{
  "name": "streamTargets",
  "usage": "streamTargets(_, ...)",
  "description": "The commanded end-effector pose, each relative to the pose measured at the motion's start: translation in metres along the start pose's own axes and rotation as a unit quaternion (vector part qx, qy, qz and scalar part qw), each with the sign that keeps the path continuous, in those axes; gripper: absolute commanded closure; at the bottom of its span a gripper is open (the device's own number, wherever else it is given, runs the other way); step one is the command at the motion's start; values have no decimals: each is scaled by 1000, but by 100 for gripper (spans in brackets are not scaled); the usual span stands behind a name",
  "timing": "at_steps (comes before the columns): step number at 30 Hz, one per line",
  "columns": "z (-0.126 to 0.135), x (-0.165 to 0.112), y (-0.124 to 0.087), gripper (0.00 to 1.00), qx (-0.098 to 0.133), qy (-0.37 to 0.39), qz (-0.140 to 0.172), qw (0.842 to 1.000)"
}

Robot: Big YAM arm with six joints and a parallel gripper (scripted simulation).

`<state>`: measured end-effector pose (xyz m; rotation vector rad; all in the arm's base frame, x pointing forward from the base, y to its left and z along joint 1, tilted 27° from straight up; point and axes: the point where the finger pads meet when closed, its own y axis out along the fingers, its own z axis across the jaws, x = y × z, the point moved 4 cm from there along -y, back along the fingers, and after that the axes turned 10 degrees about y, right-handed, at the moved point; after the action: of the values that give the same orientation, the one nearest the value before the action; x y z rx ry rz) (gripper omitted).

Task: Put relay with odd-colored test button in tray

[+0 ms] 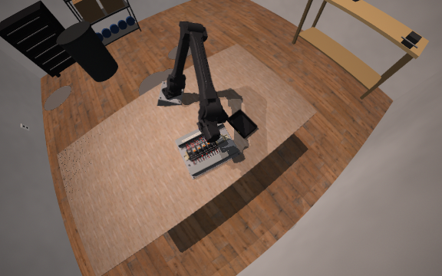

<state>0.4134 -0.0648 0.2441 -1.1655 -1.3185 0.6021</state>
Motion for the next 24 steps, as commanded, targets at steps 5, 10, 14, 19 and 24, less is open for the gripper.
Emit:
streamTargets(5, 6, 35, -11, 100, -18, 15, -1, 1000)
streamTargets(10, 6, 68, -19, 100, -28, 11, -4, 1000)
streamTargets(14, 8, 94, -24, 100, -34, 8, -8, 999)
streamTargets(19, 11, 112, -26, 100, -36, 8, -10, 999)
streamTargets(24, 17, 140, -28, 100, -36, 8, -12, 999)
